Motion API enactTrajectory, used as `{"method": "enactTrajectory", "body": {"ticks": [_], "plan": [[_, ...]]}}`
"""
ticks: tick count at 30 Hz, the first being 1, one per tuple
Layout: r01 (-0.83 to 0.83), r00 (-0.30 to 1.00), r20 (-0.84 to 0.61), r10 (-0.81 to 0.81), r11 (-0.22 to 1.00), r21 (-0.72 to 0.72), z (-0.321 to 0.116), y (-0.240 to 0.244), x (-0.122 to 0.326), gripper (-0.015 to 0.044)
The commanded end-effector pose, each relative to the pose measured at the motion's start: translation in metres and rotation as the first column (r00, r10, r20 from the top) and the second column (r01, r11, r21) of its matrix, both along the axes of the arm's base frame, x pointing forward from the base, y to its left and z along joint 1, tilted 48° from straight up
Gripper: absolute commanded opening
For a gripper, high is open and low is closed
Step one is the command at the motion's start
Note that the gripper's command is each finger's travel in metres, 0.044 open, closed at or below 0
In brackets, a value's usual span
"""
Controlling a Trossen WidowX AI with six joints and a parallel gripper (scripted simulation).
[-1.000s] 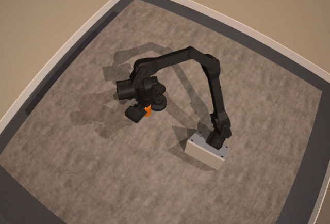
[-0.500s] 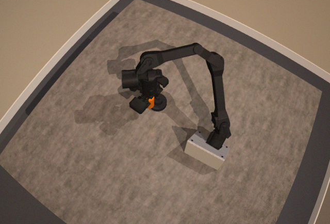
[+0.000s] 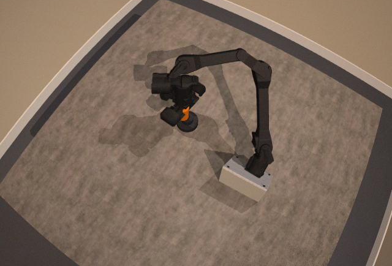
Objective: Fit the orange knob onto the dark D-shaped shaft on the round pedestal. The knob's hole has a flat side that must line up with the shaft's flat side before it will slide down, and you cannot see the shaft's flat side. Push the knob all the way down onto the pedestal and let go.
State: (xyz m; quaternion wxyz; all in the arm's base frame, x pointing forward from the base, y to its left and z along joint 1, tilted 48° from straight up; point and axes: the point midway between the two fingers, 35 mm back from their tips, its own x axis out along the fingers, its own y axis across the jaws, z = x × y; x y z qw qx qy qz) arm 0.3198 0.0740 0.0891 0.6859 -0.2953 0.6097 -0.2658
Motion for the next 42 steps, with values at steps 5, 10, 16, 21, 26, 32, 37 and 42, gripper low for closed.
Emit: {"method": "enactTrajectory", "body": {"ticks": [5,10,16,21,26,32,37,42], "plan": [[-0.001,1.000,0.001,0.001,1.000,-0.012,0.013,-0.022,0.003,0.0000],[-0.001,1.000,0.001,0.001,1.000,-0.014,0.014,-0.027,0.003,0.0000],[-0.001,1.000,0.002,0.001,1.000,-0.014,0.006,-0.036,0.004,0.0000],[-0.001,1.000,0.002,0.001,1.000,-0.015,-0.002,-0.045,0.006,0.0000],[0.003,1.000,0.006,-0.003,1.000,-0.014,0.000,-0.043,0.006,0.0000],[0.003,1.000,0.006,-0.003,1.000,-0.014,-0.001,-0.045,0.006,0.0000],[0.003,1.000,0.006,-0.003,1.000,-0.014,-0.002,-0.046,0.006,0.0000],[0.003,1.000,0.006,-0.003,1.000,-0.014,-0.002,-0.046,0.006,0.0000]]}}
